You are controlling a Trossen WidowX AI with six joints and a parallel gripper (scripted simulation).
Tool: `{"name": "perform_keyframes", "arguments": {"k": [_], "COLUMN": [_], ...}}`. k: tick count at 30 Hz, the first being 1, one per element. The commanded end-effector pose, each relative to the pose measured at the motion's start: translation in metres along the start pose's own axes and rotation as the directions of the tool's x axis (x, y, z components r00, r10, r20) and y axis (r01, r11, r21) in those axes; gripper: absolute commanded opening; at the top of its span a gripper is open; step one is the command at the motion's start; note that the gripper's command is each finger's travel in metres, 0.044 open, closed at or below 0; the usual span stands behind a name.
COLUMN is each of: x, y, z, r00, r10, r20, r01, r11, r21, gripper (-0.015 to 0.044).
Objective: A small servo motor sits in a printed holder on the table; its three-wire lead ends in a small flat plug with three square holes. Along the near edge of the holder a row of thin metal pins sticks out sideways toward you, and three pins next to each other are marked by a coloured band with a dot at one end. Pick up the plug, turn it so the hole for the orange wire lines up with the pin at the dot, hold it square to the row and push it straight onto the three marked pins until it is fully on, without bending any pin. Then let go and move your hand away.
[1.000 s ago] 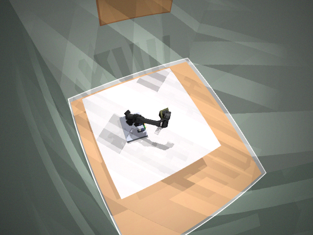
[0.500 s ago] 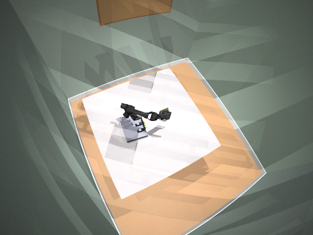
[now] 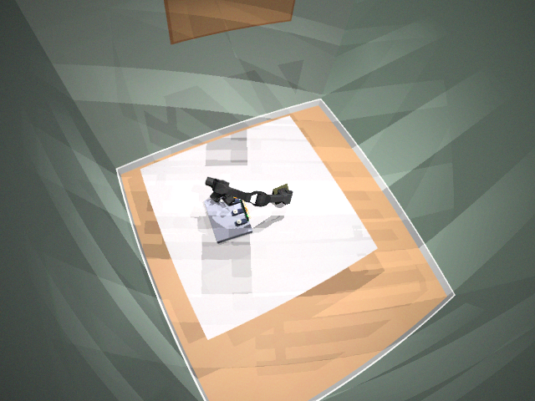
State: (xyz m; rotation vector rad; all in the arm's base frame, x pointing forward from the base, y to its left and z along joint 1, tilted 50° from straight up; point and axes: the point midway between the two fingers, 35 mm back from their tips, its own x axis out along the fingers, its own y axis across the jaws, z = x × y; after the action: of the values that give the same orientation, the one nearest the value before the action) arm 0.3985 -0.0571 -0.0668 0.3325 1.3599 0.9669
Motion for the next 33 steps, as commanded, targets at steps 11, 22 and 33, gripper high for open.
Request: {"name": "perform_keyframes", "arguments": {"k": [11, 22, 33], "x": [0.018, 0.018, -0.024], "y": [0.000, 0.000, -0.001], "z": [-0.002, -0.002, -0.002], "r00": [1.000, 1.000, 1.000], "r10": [0.008, 0.008, 0.005], "r20": [0.001, 0.001, 0.000], "r01": [-0.008, -0.008, -0.005], "r11": [1.000, 1.000, 1.000], "r21": [0.011, 0.011, 0.011], "gripper": [0.0115, 0.0000, 0.0000]}}
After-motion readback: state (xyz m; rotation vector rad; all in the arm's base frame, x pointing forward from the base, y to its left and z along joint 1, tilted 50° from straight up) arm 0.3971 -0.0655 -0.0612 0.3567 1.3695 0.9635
